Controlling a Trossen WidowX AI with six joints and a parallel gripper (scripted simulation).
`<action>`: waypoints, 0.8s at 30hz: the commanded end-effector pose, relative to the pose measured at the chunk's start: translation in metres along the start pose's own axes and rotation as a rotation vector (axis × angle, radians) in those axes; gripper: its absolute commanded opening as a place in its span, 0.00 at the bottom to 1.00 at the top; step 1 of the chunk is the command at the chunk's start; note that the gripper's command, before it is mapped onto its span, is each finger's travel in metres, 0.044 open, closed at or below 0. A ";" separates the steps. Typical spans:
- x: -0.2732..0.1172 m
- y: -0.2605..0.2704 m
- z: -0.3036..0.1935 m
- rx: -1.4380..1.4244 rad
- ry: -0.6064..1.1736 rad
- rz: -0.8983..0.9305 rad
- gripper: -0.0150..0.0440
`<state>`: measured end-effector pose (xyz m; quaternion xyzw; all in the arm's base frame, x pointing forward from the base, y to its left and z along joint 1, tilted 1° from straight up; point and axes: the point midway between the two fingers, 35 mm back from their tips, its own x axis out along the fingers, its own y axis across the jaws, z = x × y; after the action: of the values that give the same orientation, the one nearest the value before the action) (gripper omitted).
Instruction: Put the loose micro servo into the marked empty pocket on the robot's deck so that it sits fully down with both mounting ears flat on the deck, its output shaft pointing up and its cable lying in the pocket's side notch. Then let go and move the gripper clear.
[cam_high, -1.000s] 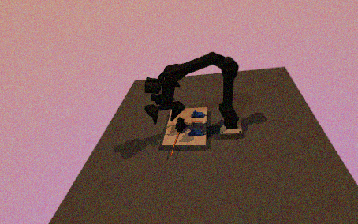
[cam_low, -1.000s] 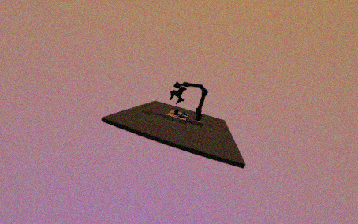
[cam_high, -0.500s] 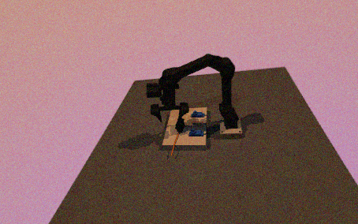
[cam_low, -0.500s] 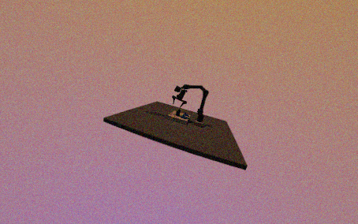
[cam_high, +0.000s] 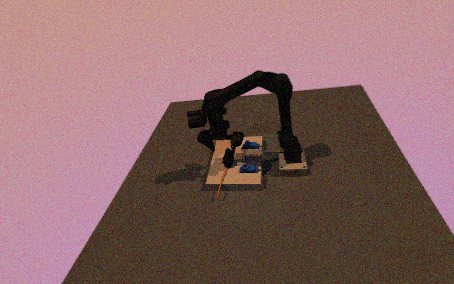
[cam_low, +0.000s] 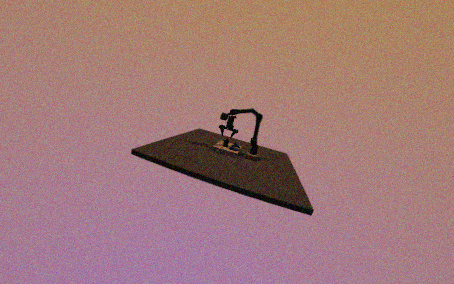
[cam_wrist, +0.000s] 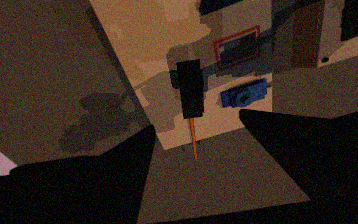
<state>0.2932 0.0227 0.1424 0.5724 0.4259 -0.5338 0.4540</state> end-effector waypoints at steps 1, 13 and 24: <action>0.002 -0.001 0.004 0.040 -0.016 -0.014 1.00; 0.028 -0.002 0.004 0.040 -0.016 -0.014 1.00; 0.041 -0.002 0.005 0.040 -0.016 -0.014 1.00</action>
<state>0.2936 0.0198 0.1078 0.5751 0.4171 -0.5470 0.4428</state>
